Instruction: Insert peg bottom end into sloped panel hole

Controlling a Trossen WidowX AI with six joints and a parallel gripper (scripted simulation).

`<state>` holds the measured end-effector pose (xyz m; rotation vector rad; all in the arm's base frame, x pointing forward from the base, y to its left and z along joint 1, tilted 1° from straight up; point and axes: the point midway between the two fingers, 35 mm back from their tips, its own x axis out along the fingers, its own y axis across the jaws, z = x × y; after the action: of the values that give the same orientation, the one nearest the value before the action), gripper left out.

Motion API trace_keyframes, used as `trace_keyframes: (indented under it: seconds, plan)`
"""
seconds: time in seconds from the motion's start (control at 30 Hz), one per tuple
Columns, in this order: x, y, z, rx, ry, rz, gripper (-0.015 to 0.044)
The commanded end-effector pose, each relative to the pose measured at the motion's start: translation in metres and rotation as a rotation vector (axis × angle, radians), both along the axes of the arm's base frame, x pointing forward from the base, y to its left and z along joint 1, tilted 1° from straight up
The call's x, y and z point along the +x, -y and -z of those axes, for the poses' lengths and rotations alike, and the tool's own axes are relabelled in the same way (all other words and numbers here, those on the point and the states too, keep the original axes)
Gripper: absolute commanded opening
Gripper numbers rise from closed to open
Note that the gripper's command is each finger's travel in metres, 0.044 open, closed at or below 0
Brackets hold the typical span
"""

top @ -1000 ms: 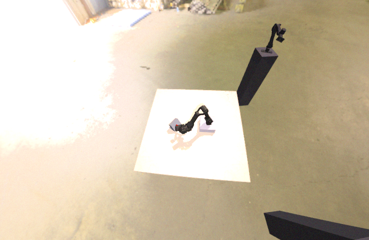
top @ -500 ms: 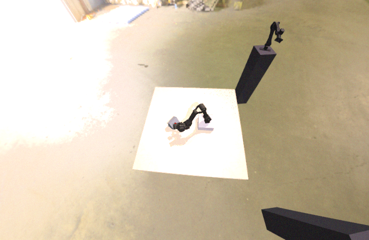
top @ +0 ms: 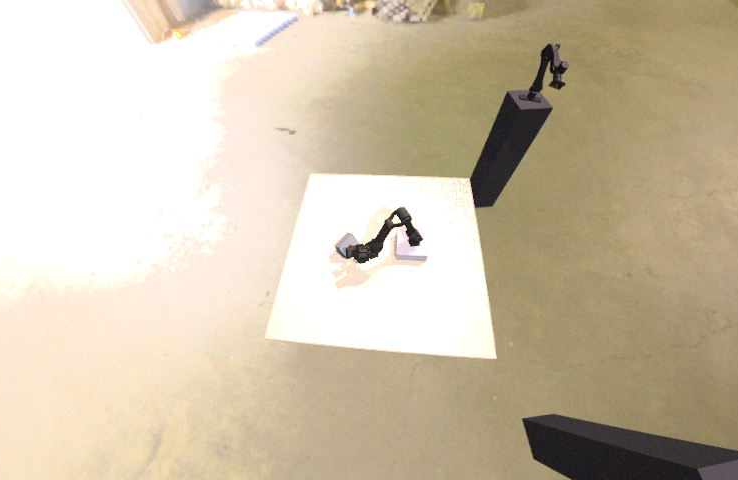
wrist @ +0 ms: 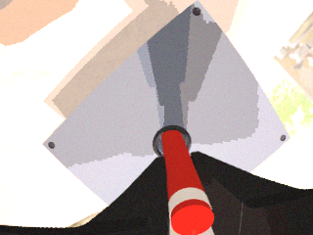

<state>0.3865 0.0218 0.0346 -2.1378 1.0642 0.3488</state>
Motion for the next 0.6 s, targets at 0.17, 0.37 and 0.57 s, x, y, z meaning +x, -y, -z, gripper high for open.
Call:
trace_keyframes:
  seconds: [0.17, 0.37, 0.57]
  plan:
    - [0.0023, 0.0031, 0.0048, -0.002, -0.006, 0.0, 0.0]
    - [0.0029, 0.0035, 0.0063, -0.002, -0.006, 0.0, 0.0]
    - [0.0028, 0.0036, 0.0038, -0.001, 0.001, 0.004, 0.0]
